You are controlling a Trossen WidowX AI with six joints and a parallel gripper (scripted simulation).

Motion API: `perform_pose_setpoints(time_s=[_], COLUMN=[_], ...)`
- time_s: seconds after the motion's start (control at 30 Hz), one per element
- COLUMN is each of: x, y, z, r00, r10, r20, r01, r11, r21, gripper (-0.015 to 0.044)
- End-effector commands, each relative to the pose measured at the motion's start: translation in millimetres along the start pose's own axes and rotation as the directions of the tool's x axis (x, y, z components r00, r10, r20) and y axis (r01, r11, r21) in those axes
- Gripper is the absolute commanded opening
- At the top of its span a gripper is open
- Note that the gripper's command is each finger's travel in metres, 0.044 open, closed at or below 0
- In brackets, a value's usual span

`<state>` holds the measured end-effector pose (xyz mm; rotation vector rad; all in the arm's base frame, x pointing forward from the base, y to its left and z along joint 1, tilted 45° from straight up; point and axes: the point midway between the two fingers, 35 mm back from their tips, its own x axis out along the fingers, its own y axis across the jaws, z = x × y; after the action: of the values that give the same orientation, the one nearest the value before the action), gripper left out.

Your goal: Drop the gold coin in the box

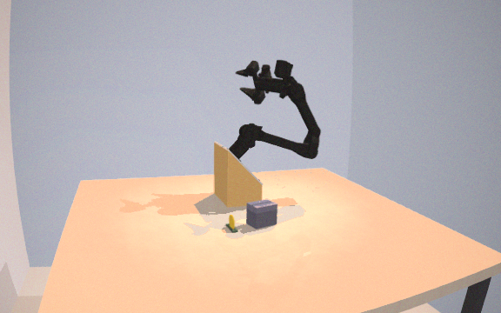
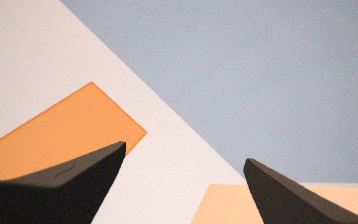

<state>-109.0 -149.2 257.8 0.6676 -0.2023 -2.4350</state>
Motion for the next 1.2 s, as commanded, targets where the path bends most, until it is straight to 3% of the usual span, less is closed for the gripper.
perform_pose_setpoints(time_s=[0.0, 0.13, 0.27, 0.43, 0.57, 0.73, 0.9, 1.03, 1.17], x=[0.8, 11.1, 9.4, -13.9, -30.7, -67.4, -110.0, -141.4, -168.9], y=[2.4, 48.5, 96.0, 135.7, 147.9, 154.8, 140.0, 116.2, 84.2], z=[-1.5, -37.0, -90.6, -161.8, -199.9, -270.9, -338.1, -386.1, -428.8], r00=[1.000, 0.973, 0.885, 0.736, 0.645, 0.463, 0.291, 0.171, 0.069], r10=[0.006, 0.110, 0.174, 0.180, 0.144, 0.010, -0.178, -0.347, -0.513], r20=[-0.009, -0.201, -0.432, -0.653, -0.750, -0.886, -0.940, -0.922, -0.855], r01=[-0.006, -0.159, -0.382, -0.633, -0.741, -0.886, -0.932, -0.906, -0.842], r11=[1.000, 0.956, 0.801, 0.527, 0.358, 0.021, -0.275, -0.423, -0.490], r21=[-0.013, -0.247, -0.461, -0.568, -0.568, -0.463, -0.237, -0.009, 0.227], gripper=[0.0374, 0.0269, 0.0164, 0.0161, 0.0161, 0.0161, 0.0161, 0.0161, 0.0161])
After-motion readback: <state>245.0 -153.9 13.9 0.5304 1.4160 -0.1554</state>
